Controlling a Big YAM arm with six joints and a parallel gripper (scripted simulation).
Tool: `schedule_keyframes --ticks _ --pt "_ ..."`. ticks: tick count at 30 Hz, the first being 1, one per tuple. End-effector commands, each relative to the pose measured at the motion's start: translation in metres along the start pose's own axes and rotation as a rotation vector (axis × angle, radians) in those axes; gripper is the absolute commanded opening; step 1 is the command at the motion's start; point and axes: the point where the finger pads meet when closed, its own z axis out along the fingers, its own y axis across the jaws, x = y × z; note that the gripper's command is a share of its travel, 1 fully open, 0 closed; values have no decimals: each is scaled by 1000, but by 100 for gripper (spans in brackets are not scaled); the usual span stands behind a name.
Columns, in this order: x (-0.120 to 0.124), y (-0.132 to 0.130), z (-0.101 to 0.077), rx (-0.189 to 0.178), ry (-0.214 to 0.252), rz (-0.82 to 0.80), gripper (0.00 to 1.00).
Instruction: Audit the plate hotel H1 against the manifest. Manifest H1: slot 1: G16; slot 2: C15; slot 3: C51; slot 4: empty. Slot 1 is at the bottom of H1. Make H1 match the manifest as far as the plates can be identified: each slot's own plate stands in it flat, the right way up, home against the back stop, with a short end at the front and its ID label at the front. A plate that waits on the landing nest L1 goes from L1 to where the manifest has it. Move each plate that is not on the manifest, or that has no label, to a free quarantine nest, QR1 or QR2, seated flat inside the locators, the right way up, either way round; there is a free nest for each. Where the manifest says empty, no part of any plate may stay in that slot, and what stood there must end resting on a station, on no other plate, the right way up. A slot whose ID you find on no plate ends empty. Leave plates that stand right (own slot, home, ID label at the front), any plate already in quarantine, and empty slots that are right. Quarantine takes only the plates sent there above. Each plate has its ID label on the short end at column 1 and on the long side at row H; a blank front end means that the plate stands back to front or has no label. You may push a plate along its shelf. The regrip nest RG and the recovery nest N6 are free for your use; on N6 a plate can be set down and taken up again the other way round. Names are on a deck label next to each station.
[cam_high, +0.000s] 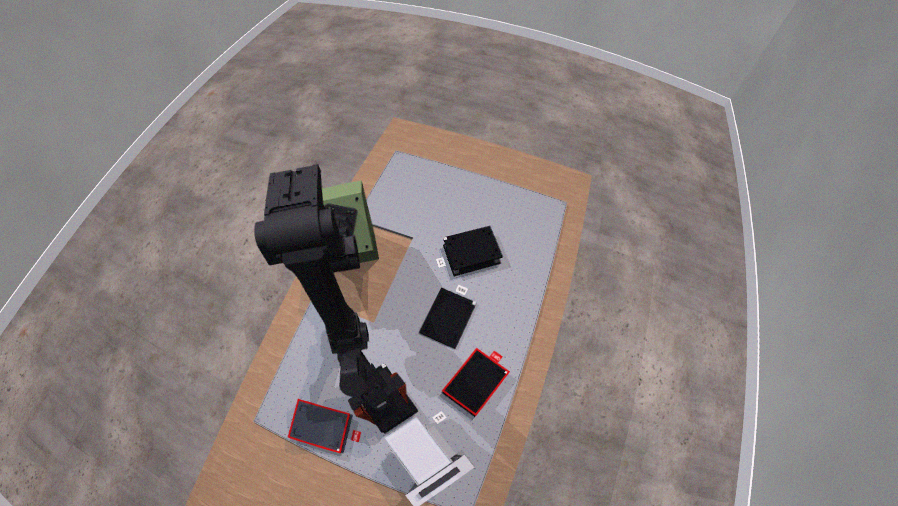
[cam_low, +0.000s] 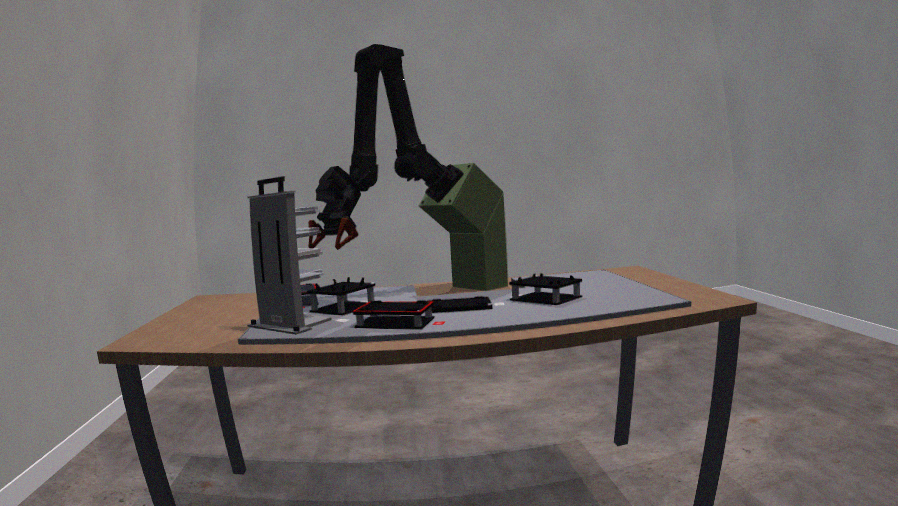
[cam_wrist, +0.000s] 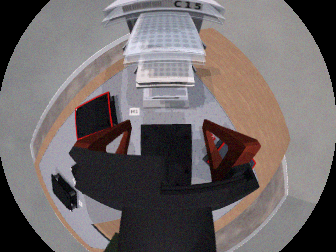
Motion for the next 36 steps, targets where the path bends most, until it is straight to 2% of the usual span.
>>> schedule_keyframes --ticks 1,3,5,21,27,36 --pt "-11 0 3 -2 -25 -12 100" --pt "-6 6 0 -16 -27 -22 100" --pt "-1 -2 -4 6 -20 -24 100" --pt "19 -2 -20 3 -13 -15 100" --pt "16 -6 -11 10 -25 -20 100" --pt "28 1 0 -6 -25 -18 100"
